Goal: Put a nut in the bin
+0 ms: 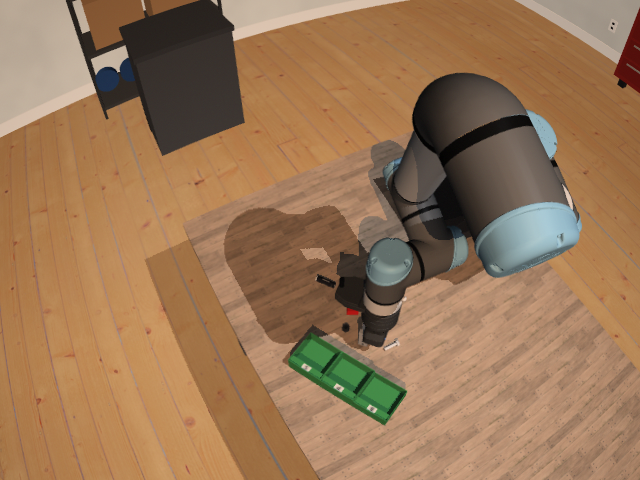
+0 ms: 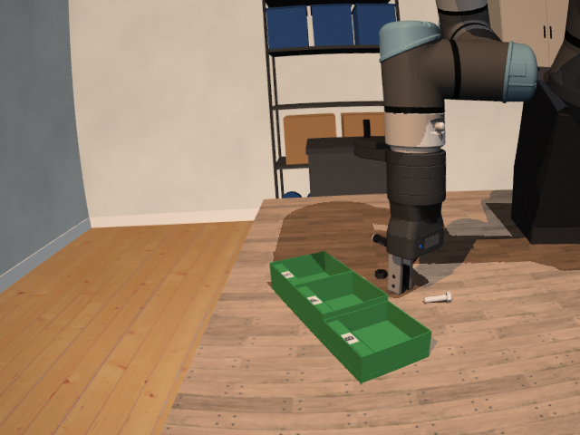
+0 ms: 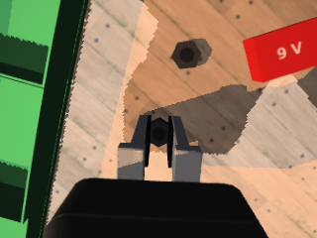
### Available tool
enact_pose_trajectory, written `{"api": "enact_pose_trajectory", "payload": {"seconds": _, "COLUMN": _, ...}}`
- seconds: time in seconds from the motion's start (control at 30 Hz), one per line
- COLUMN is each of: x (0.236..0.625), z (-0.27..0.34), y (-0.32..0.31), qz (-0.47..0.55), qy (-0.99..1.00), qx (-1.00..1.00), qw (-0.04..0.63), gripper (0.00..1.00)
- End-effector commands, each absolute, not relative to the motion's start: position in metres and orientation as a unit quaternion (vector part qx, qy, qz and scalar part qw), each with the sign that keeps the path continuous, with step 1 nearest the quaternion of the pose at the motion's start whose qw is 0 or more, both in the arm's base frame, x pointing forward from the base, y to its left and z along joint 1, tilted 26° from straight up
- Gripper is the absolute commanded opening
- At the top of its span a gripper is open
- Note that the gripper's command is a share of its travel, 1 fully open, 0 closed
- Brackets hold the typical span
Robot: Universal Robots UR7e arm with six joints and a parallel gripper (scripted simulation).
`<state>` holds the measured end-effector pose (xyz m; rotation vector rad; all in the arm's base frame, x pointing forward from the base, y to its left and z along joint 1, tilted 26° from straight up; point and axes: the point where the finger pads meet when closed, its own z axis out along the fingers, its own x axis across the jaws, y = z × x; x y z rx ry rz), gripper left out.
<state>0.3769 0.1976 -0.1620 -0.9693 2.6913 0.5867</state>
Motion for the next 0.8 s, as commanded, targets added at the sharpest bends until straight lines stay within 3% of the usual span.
{"api": "enact_pose_trajectory", "payload": {"seconds": 0.0, "x": 0.377, "z": -0.162, "y": 0.197, "qz": 0.199, "qy": 0.916, "qx": -0.33, "qw": 0.111, "gripper": 0.34}}
{"api": "enact_pose_trajectory", "payload": {"seconds": 0.77, "x": 0.373, "z": -0.108, "y": 0.171, "qz": 0.199, "qy": 0.916, "qx": -0.33, "qw": 0.111, "gripper": 0.34}}
